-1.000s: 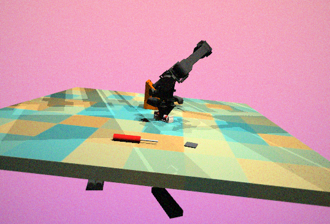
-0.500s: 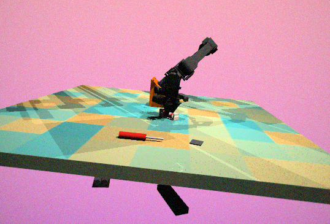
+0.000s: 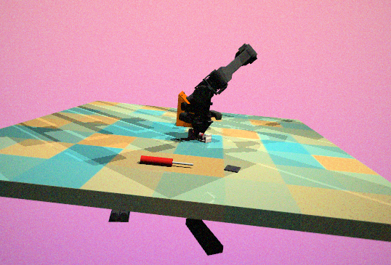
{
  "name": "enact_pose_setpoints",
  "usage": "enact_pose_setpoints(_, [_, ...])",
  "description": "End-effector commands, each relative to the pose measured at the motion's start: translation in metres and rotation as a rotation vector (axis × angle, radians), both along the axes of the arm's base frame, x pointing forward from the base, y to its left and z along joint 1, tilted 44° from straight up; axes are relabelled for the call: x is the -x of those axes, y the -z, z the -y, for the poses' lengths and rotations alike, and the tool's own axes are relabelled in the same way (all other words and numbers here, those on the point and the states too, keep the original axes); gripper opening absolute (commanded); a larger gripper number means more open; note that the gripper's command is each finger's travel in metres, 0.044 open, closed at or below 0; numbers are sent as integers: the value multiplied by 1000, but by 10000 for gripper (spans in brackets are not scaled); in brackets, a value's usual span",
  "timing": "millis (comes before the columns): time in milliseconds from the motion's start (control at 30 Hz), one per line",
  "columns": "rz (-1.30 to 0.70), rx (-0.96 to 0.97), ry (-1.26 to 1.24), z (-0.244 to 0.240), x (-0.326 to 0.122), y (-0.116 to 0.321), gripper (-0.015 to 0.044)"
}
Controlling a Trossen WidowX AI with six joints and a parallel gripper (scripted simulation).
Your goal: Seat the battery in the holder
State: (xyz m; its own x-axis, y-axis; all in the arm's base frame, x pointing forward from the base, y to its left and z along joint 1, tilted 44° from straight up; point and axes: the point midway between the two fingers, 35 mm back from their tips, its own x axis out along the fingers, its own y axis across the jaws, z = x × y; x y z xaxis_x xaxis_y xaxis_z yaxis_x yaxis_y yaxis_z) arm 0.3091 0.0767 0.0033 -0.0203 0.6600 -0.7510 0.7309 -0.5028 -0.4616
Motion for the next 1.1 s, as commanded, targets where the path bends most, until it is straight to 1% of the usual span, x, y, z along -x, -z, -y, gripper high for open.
enact_pose_setpoints(0, [2,-1,-2,1,3,1,76])
enact_pose_setpoints(400, [4,-1,0,1,3,1,76])
enact_pose_setpoints(533, [4,-1,0,1,3,1,178])
enact_pose_setpoints(1000, [1,1,2,12,3,-9,178])
enact_pose_setpoints(1067, [-6,-3,7,15,3,-10,230])
